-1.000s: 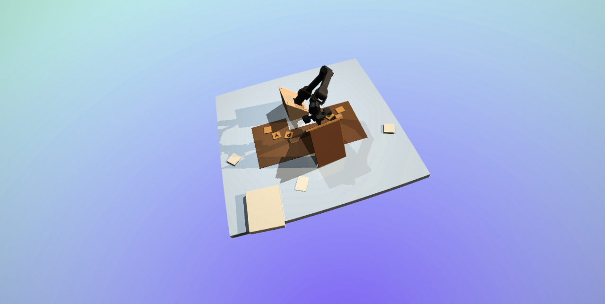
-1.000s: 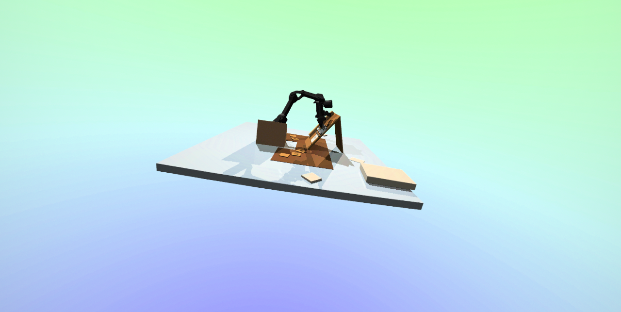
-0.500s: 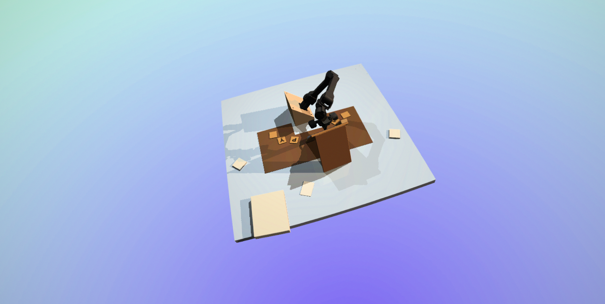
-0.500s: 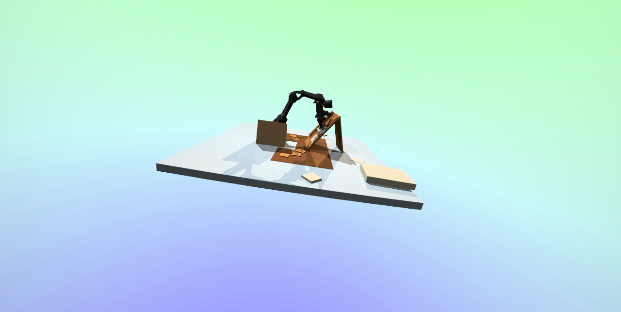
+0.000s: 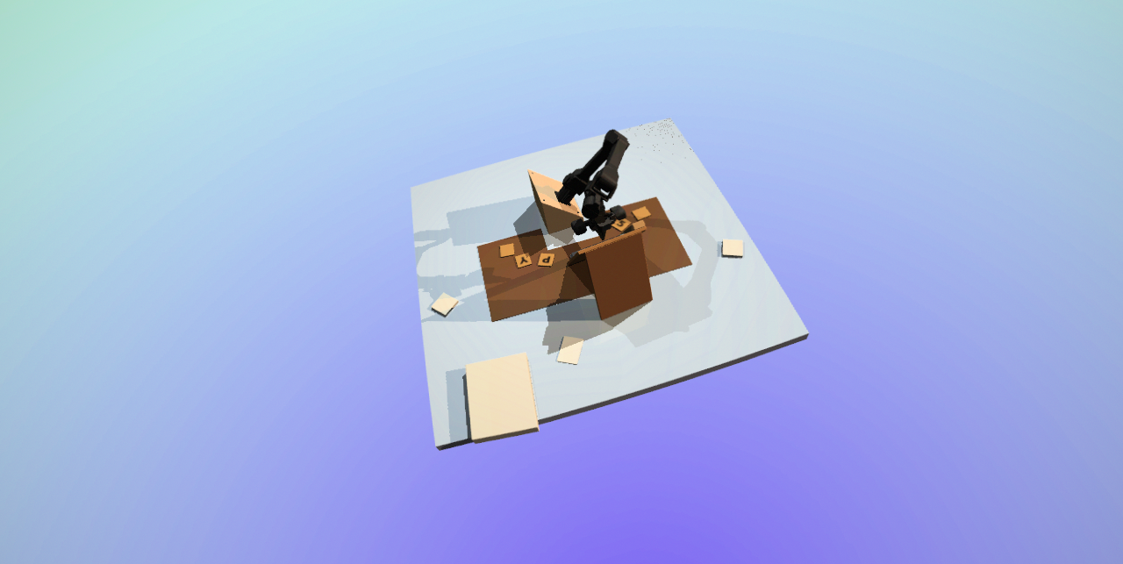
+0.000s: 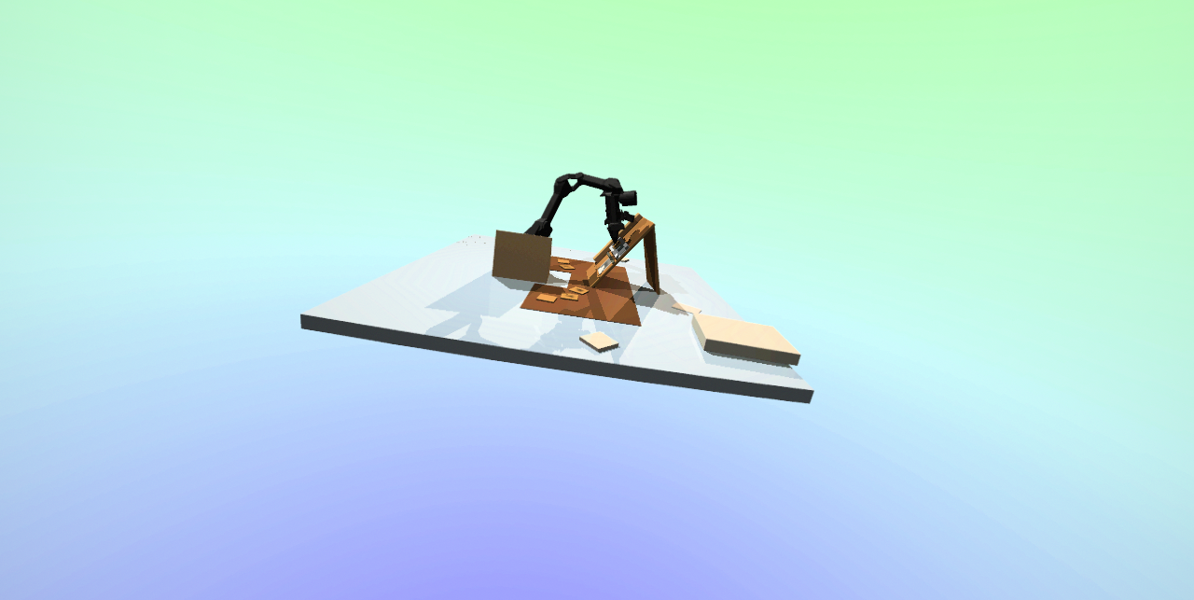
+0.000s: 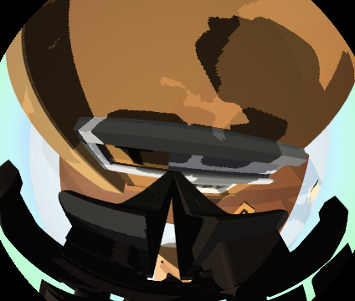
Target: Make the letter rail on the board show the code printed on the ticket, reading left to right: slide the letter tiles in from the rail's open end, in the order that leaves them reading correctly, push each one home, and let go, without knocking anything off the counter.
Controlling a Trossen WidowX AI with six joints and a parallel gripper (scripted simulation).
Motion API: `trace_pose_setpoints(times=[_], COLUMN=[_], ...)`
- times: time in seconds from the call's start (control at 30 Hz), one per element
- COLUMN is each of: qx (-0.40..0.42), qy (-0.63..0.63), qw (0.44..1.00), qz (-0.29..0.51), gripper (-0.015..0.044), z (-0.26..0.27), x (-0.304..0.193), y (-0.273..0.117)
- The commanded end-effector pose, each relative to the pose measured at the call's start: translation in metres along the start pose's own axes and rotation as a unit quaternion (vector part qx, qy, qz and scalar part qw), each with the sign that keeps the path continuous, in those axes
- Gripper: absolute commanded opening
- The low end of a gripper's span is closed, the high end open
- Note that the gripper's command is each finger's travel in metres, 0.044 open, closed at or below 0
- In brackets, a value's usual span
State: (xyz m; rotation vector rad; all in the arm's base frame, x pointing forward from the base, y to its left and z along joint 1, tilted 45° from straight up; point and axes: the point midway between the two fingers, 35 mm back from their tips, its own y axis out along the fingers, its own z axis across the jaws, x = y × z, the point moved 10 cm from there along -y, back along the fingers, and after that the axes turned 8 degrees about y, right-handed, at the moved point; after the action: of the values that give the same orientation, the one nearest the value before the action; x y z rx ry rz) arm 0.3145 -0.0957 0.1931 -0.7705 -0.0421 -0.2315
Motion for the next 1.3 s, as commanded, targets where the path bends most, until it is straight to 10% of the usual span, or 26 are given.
trace_pose_setpoints(times=[0.0, 0.33, 0.9, 1.27], qx=[0.001, 0.001, -0.102, -0.136], qy=[-0.001, -0.001, -0.563, -0.635], qw=[1.000, 1.000, 0.810, 0.747], qz=[-0.002, -0.002, -0.133, -0.139], gripper=[0.0000, 0.0000, 0.0440, 0.0440], z=[0.000, -0.001, 0.007, 0.012], x=[-0.004, -0.011, -0.103, -0.120], y=[-0.006, -0.015, -0.126, -0.137])
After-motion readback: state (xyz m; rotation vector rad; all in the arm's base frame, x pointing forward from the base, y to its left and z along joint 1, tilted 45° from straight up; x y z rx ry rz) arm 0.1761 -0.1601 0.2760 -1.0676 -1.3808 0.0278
